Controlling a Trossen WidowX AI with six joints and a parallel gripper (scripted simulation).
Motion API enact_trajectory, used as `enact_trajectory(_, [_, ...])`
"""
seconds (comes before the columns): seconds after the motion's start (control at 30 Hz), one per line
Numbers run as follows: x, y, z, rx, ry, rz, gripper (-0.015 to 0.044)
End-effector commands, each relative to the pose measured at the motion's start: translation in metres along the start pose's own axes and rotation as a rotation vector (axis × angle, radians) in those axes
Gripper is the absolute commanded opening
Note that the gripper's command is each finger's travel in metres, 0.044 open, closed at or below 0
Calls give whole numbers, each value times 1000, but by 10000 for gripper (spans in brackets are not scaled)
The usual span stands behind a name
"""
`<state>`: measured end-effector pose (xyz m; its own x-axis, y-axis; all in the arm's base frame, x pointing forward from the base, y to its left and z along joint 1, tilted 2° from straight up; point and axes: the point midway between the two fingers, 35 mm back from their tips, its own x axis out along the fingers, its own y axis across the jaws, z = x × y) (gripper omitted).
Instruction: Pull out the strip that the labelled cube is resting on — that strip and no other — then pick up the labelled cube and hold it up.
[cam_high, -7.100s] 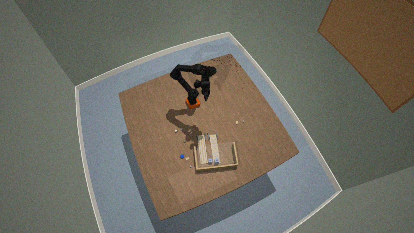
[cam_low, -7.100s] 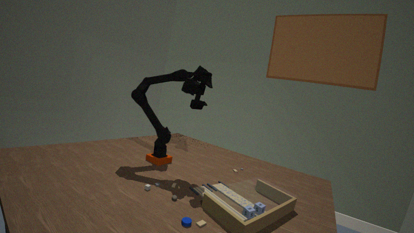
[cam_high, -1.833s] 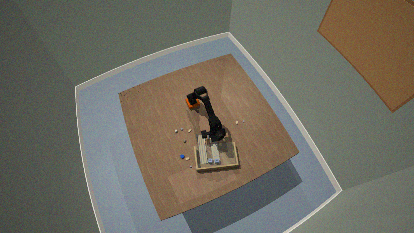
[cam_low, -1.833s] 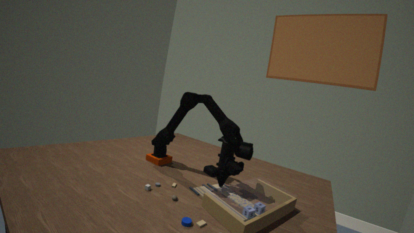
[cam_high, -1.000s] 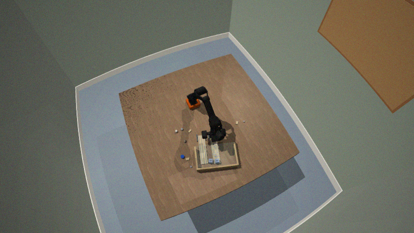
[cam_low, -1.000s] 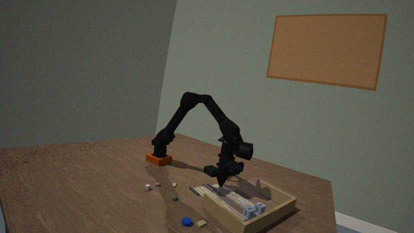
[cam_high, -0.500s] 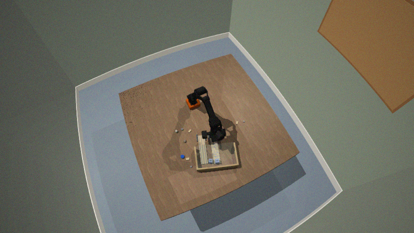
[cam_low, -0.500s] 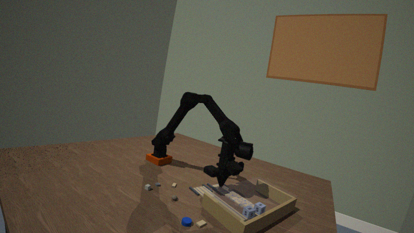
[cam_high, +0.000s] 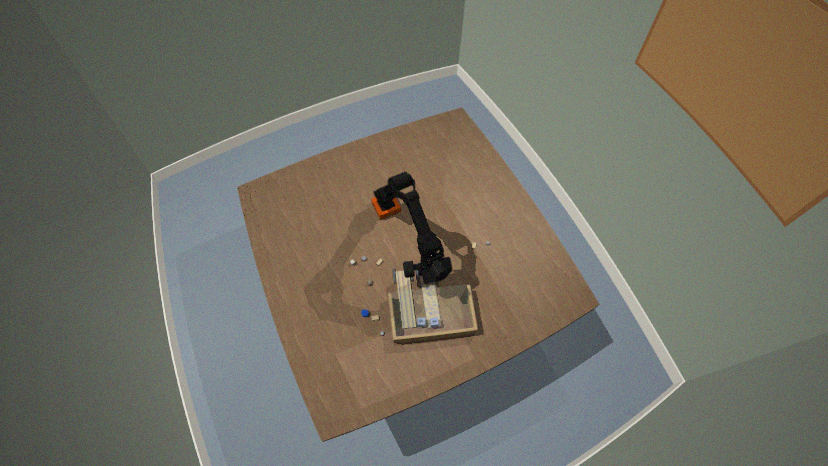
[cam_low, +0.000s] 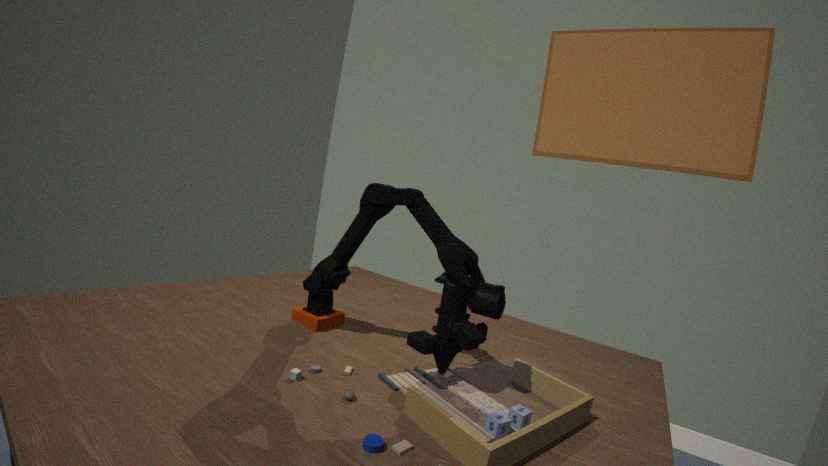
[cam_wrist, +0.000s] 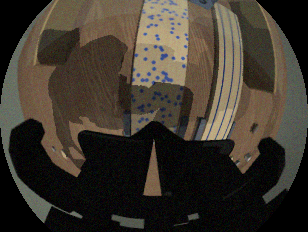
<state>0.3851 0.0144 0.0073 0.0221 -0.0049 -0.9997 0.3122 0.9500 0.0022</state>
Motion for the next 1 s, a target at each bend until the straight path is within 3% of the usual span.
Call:
enact_trajectory(0.0, [4,0,-12,-4,18,-2,0])
enact_trajectory(0.97, [5,1,-55,-4,21,-2,0])
